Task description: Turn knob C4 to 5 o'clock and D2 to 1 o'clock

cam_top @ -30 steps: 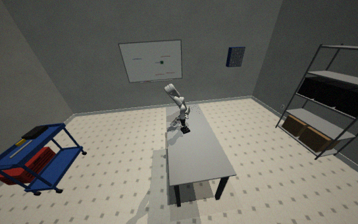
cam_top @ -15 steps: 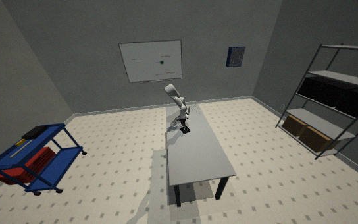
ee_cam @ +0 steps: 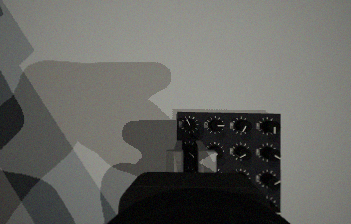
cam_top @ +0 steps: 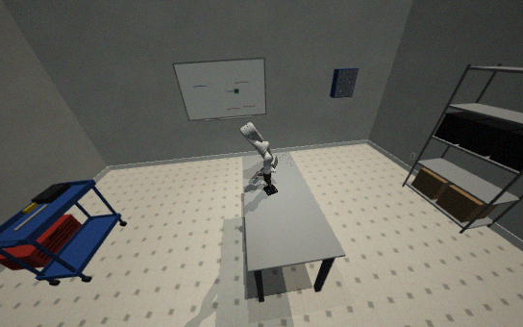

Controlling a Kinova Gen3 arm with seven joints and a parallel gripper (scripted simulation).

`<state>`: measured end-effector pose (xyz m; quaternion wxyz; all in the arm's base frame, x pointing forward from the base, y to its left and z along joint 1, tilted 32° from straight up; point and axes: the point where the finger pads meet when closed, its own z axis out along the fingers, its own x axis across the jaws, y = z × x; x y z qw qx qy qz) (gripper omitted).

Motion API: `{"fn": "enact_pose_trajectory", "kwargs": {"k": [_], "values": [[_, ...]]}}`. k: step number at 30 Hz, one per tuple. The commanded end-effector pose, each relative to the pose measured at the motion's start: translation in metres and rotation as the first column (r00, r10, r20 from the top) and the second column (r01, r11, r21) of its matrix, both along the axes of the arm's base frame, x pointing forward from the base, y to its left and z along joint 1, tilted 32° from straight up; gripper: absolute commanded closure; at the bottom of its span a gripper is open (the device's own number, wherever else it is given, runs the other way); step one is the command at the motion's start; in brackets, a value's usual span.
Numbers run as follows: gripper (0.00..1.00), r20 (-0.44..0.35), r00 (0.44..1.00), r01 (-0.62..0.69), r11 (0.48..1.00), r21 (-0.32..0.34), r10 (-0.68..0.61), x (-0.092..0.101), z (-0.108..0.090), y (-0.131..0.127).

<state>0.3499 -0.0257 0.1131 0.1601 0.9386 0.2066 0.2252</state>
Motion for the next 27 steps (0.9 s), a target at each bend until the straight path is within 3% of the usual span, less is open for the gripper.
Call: {"fn": "enact_pose_trajectory", "kwargs": {"k": [1, 15, 27], "values": [[0.70, -0.011, 0.999, -0.031, 0.999, -0.015, 0.031, -0.0004, -0.0003, 0.0017], [0.70, -0.046, 0.987, -0.154, 0.985, -0.081, 0.151, -0.0004, -0.0003, 0.0017], [0.70, -0.053, 0.984, -0.175, 0.980, -0.092, 0.171, -0.0004, -0.0003, 0.0017]]}}
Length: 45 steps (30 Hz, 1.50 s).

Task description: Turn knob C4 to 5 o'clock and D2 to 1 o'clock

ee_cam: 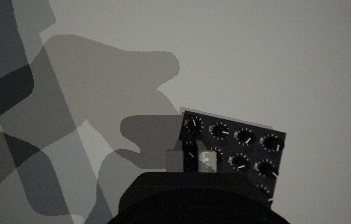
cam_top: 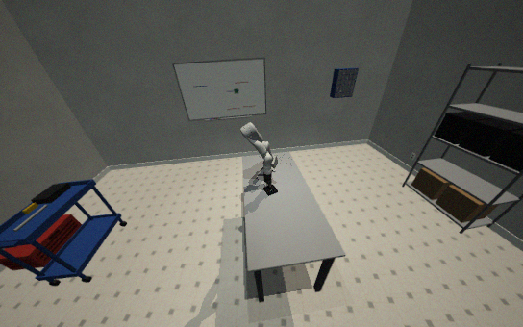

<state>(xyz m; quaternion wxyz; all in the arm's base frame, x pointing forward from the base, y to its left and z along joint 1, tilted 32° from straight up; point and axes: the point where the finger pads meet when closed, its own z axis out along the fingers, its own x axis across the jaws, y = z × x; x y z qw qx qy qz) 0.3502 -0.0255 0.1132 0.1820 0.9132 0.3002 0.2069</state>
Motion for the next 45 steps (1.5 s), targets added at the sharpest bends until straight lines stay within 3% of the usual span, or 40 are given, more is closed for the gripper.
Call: {"fn": "enact_pose_trajectory", "kwargs": {"k": [1, 9, 10, 34, 45], "values": [[0.70, -0.002, 1.000, -0.003, 1.000, 0.002, 0.003, -0.001, 0.000, 0.001], [0.70, -0.002, 1.000, -0.003, 1.000, 0.002, 0.003, -0.001, 0.000, 0.001], [0.54, -0.002, 1.000, -0.003, 1.000, 0.002, 0.003, -0.001, 0.000, 0.001], [0.54, -0.002, 1.000, -0.003, 1.000, 0.002, 0.003, -0.001, 0.000, 0.002], [0.54, -0.002, 1.000, -0.003, 1.000, 0.002, 0.003, -0.012, 0.019, 0.006]]}}
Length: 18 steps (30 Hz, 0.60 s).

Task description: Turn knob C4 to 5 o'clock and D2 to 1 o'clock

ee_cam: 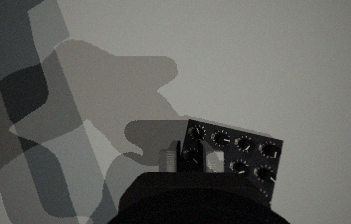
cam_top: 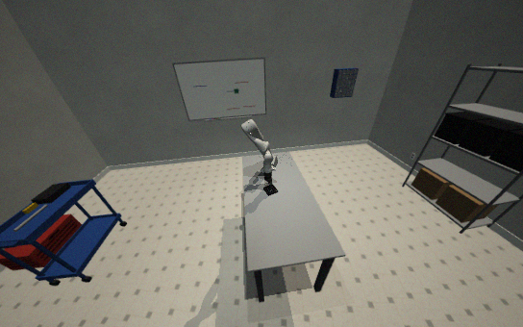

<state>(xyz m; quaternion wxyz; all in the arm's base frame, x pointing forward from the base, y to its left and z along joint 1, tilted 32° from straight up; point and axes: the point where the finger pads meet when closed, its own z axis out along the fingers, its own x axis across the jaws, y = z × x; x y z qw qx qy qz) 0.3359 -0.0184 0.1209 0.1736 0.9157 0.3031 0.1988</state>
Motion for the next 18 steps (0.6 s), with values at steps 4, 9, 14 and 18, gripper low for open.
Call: {"fn": "enact_pose_trajectory", "kwargs": {"k": [4, 9, 14, 18], "values": [[0.54, 0.020, 1.000, 0.001, 1.000, -0.008, -0.001, -0.001, 0.017, 0.001], [0.54, 0.020, 1.000, 0.001, 1.000, -0.008, -0.001, -0.004, 0.022, 0.002], [0.54, 0.020, 1.000, 0.001, 1.000, -0.008, -0.001, -0.005, 0.024, 0.002], [0.54, 0.020, 1.000, 0.001, 1.000, -0.008, -0.001, -0.005, 0.024, 0.002]]}}
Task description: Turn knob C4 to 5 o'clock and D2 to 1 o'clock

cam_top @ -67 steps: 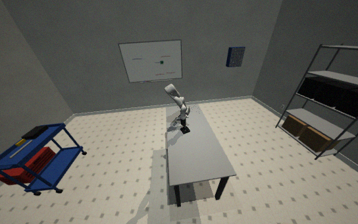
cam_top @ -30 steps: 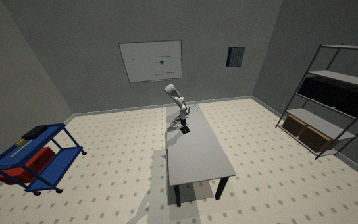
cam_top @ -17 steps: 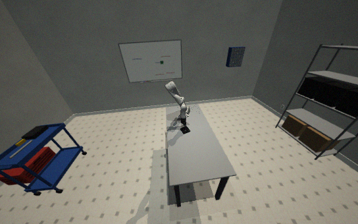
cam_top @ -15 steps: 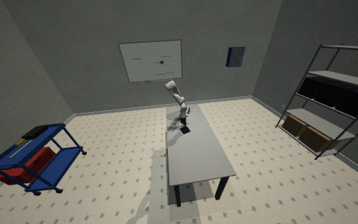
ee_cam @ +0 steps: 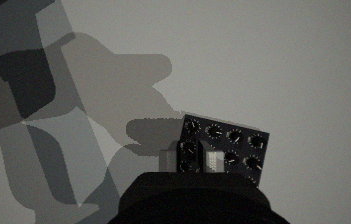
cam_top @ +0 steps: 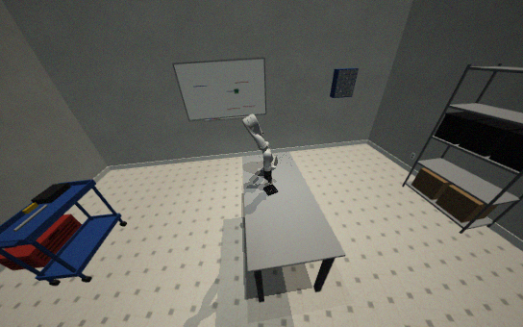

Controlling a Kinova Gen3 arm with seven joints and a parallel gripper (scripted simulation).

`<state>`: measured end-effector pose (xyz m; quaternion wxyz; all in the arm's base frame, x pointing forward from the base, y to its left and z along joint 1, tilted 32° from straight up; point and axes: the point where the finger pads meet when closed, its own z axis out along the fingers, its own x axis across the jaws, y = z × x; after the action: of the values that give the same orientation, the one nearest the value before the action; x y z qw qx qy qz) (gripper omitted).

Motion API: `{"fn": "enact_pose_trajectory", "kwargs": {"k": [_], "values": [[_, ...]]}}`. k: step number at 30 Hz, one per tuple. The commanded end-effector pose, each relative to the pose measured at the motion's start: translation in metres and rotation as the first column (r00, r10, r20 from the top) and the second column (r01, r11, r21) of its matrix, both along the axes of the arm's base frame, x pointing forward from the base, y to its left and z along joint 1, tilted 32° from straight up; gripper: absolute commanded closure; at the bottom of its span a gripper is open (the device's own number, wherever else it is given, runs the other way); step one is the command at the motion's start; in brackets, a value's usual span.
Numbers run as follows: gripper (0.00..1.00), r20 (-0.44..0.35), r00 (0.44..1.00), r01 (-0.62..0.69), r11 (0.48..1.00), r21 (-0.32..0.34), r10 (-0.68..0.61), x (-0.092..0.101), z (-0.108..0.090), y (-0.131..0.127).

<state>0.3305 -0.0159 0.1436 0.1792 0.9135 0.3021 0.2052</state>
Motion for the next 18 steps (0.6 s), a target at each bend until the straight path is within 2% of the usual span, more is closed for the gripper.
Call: {"fn": "enact_pose_trajectory", "kwargs": {"k": [1, 8, 9, 18], "values": [[0.54, 0.004, 1.000, 0.000, 1.000, -0.001, 0.000, 0.0006, 0.0014, -0.0003], [0.54, 0.004, 1.000, 0.000, 1.000, -0.001, 0.000, 0.0006, 0.0014, -0.0003], [0.00, 0.004, 1.000, 0.000, 1.000, -0.001, 0.000, 0.0006, 0.0014, -0.0003], [0.00, 0.004, 1.000, 0.000, 1.000, -0.001, 0.000, 0.0004, 0.0018, -0.0002]]}}
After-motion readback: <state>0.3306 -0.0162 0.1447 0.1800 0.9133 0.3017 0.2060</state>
